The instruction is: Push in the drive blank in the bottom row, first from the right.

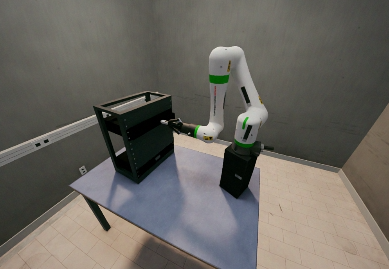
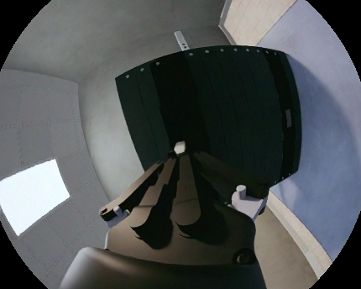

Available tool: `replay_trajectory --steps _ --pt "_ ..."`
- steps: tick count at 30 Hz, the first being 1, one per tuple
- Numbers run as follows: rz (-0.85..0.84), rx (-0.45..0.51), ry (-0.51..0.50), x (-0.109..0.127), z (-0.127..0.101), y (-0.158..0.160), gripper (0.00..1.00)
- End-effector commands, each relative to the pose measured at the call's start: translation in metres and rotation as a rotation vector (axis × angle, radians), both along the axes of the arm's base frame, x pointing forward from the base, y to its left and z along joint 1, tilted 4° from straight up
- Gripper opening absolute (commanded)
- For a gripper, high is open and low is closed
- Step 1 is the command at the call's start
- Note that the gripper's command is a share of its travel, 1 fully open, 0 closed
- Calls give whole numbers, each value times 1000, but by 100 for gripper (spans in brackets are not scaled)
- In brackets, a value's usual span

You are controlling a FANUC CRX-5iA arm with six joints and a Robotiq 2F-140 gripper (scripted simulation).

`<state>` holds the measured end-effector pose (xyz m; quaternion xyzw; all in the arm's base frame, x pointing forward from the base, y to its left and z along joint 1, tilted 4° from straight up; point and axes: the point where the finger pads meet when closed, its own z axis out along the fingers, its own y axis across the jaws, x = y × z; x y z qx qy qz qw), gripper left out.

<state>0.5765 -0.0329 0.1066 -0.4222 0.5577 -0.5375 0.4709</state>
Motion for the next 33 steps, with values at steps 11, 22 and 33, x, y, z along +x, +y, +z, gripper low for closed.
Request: replay_trajectory --steps 11,22,33 --pt "0 0 -1 0 0 0 10" --pt "0 0 -1 -5 -5 -13 10" --pt "0 0 -1 -19 -20 -48 10"
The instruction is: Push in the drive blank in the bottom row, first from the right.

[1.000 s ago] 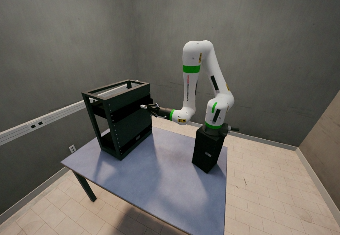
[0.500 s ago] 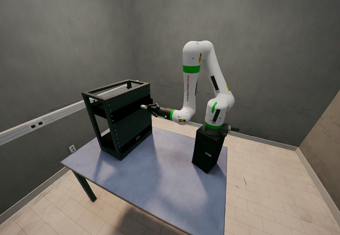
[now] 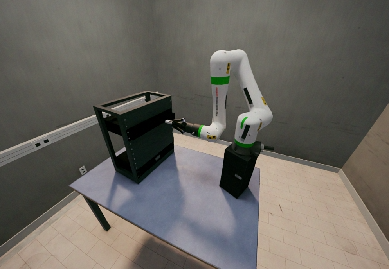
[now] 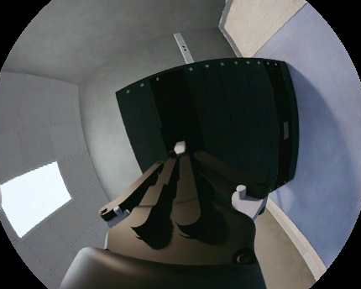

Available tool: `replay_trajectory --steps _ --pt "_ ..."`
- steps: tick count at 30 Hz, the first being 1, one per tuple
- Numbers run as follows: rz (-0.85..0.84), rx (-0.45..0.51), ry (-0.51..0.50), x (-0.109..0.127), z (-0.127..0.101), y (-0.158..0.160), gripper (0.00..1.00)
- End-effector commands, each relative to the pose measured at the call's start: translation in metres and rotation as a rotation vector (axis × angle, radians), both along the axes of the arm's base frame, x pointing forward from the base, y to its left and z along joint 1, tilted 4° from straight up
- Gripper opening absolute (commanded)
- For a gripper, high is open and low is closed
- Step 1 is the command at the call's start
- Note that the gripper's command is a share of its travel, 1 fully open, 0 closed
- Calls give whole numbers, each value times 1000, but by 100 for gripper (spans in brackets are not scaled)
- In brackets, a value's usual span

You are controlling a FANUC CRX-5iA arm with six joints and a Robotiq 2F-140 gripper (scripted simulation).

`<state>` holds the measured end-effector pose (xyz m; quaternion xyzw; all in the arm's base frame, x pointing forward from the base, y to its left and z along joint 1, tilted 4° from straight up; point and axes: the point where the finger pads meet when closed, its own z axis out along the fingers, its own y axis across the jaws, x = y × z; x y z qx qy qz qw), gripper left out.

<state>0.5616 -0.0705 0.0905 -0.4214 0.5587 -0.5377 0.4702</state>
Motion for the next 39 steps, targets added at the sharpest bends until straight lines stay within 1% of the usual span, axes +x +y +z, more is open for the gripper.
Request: replay_trajectory --steps 1,12,14,22,31,34,39 --pt "2 -1 -2 -6 -6 -15 10" --pt "2 -1 -2 -27 -30 -70 10" --pt "2 -1 -2 -27 -30 -70 10" --pt "2 -1 -2 -36 -39 -93 10" --pt "2 -1 -2 -37 -41 -96 10" --pt "2 -1 -2 -30 -41 -98 10" --pt "2 -1 -2 -3 -40 -103 10"
